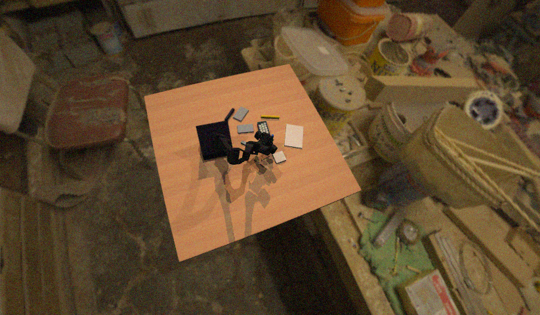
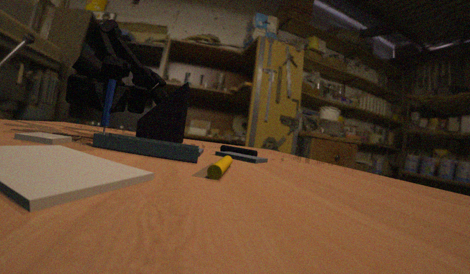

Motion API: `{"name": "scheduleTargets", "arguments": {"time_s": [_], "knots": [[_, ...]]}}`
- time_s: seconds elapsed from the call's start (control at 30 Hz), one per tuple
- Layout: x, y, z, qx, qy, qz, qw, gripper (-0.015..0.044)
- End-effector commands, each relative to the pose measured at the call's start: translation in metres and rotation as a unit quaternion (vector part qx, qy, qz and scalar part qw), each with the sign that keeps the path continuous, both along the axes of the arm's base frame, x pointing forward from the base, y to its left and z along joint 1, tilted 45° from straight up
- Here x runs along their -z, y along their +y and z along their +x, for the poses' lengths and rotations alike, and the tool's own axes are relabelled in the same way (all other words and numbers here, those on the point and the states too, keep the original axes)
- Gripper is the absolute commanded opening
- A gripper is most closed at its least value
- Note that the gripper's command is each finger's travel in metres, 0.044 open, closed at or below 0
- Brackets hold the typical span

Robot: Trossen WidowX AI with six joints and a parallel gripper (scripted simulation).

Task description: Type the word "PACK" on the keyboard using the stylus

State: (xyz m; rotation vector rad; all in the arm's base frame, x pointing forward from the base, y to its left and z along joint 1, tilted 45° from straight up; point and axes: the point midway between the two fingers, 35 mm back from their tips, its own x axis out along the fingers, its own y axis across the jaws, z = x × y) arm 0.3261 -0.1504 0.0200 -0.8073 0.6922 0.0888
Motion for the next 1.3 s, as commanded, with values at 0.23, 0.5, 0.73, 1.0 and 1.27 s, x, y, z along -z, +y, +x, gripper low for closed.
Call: {"name": "scheduleTargets", "arguments": {"time_s": [0.23, 0.5, 0.73, 1.0, 1.27], "knots": [[0.004, -0.003, -0.001, -0.003, 0.0, 0.0, 1.0, 0.0081], [0.003, -0.002, 0.0, -0.003, 0.0, 0.0, 1.0, 0.0081], [-0.007, 0.007, 0.002, -0.003, 0.0, 0.0, 1.0, 0.0081], [-0.023, 0.023, 0.005, -0.003, -0.001, 0.001, 1.0, 0.0081], [-0.022, 0.022, 0.006, -0.007, -0.003, 0.0, 1.0, 0.0046]]}}
